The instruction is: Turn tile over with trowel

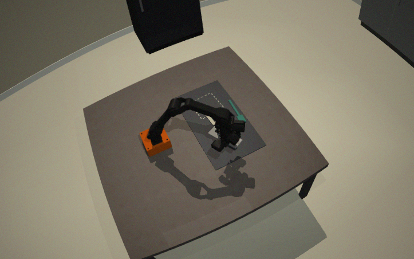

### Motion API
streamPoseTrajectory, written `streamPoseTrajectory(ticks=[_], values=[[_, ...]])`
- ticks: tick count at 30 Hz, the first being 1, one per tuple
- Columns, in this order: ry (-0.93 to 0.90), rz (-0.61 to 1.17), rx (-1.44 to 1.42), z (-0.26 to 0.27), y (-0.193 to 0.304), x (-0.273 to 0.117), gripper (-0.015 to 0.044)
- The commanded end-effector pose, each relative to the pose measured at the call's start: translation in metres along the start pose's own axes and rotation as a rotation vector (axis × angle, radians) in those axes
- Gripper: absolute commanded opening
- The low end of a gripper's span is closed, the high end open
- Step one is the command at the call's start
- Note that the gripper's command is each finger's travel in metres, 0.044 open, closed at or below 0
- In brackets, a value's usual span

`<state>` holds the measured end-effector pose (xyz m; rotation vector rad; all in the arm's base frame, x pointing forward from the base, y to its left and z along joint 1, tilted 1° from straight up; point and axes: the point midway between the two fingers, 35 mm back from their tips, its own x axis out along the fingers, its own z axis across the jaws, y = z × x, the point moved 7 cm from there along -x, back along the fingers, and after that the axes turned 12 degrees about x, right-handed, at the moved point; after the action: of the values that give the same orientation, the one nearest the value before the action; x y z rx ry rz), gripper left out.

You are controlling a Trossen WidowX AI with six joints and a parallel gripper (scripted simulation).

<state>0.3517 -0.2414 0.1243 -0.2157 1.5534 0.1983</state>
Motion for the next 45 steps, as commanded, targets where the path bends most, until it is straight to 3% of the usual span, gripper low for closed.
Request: streamPoseTrajectory(ticks=[1,14,18,32,38,42,45], values=[[0.0,0.0,0.0,0.0,0.0,0.0,0.01],[0.0,0.0,0.0,0.0,0.0,0.0,0.01],[0.0,0.0,0.0,0.0,0.0,0.0,0.0],[0.0,0.0,0.0,0.0,0.0,0.0,0.0],[0.0,0.0,-0.002,0.001,0.001,0.0,0.0153],[-0.005,0.004,-0.03,0.024,0.028,-0.007,0.0258],[-0.006,0.008,-0.035,0.049,0.065,-0.017,0.027]])
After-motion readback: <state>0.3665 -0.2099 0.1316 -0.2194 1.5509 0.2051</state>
